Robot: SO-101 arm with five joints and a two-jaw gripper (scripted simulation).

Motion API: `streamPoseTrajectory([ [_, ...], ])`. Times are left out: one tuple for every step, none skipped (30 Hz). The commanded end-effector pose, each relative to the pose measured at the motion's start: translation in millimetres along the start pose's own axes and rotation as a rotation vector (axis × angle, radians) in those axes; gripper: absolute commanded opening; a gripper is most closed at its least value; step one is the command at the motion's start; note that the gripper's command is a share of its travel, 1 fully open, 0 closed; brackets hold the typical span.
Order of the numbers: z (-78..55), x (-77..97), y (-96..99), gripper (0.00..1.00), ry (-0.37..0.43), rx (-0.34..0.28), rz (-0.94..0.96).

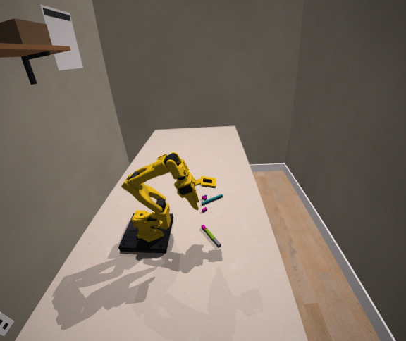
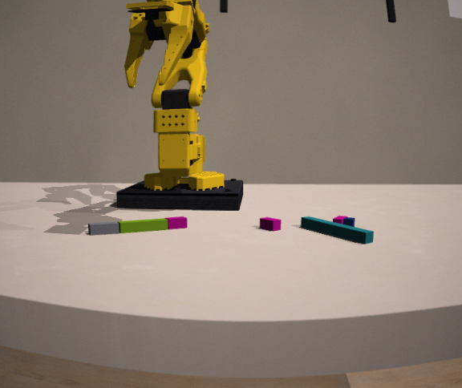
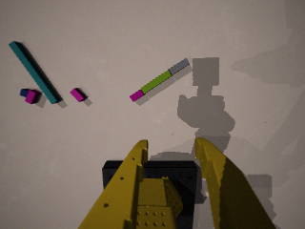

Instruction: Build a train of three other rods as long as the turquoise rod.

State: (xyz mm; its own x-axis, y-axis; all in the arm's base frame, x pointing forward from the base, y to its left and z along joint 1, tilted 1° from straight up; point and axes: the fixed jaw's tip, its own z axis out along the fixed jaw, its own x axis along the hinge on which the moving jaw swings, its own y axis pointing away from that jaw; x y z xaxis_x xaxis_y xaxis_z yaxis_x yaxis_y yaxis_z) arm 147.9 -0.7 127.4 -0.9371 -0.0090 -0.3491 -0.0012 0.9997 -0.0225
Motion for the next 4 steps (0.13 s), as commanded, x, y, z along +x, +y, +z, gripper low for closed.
streamPoseTrajectory([
  [0.9,3.4,1.7,0.17,0.013,-0.005,0.001],
  [0.9,3.4,1.7,0.17,0.013,-0.005,0.001],
  [0.9,3.4,1.7,0.17,0.013,-0.005,0.001],
  [0.9,3.4,1.7,0.17,0.013,-0.005,0.001],
])
